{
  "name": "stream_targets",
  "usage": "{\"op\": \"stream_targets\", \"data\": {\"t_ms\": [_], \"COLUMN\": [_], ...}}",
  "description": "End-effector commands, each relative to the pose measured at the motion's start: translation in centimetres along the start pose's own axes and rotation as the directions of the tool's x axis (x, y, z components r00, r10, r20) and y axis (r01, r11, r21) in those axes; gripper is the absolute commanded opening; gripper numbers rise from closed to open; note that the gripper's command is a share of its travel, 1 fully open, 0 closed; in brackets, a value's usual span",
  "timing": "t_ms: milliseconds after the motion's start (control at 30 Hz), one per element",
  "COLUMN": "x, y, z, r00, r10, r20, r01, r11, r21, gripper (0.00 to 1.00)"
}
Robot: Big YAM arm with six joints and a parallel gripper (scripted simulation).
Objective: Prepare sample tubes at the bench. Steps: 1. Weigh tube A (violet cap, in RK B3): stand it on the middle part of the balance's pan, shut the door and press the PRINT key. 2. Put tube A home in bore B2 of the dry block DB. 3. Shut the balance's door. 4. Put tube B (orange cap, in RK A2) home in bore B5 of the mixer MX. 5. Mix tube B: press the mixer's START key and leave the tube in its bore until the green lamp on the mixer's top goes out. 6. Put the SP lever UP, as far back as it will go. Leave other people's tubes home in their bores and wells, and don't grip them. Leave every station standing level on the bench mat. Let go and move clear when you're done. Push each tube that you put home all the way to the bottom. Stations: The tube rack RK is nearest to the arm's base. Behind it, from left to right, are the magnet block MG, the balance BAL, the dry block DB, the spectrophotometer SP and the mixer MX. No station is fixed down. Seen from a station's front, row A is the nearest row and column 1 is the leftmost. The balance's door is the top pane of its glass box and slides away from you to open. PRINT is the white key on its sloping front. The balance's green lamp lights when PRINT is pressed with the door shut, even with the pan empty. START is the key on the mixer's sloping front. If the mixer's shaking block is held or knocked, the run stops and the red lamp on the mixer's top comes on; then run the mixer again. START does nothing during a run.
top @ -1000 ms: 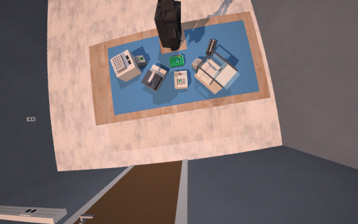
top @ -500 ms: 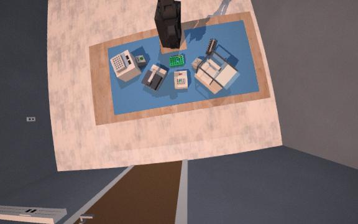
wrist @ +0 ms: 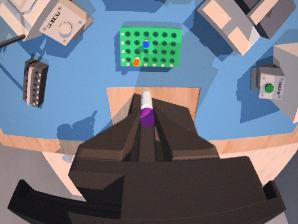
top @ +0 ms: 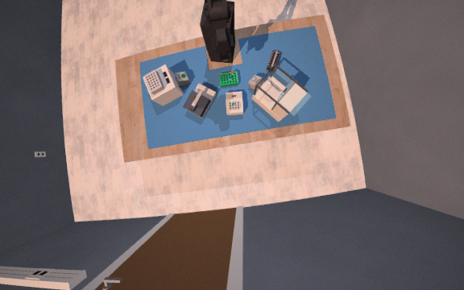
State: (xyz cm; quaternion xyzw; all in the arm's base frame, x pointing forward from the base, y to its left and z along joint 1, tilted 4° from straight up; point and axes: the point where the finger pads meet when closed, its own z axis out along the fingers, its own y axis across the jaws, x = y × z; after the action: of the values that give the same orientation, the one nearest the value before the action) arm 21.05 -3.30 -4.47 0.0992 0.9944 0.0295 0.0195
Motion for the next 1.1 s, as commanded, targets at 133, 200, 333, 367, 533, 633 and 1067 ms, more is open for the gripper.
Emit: {"op": "stream_targets", "data": {"t_ms": [133,200,333,367,533,633,1067], "x": [-2.2,-2.3,-1.2,-1.2,-3.9,-5.4,-9.6], "y": [-0.2,-0.2,0.0,0.0,2.5,4.7,11.7], "z": [-2.3,-2.6,-1.8,-1.8,-1.9,-1.9,-1.7], "r00": [0.999,0.999,1.0,1.0,0.998,0.993,0.949], "r10": [-0.003,-0.003,-0.003,-0.003,-0.055,-0.107,-0.314], "r20": [0.039,0.04,0.017,0.017,0.044,0.042,0.014], "r01": [0.003,0.004,0.003,0.003,0.055,0.107,0.314], "r11": [1.0,1.0,1.0,1.0,0.998,0.994,0.949], "r21": [-0.002,-0.002,-0.001,-0.001,0.0,-0.001,-0.002], "gripper": [0.09,0.09,0.09,0.09,0.09,0.09,0.09]}}
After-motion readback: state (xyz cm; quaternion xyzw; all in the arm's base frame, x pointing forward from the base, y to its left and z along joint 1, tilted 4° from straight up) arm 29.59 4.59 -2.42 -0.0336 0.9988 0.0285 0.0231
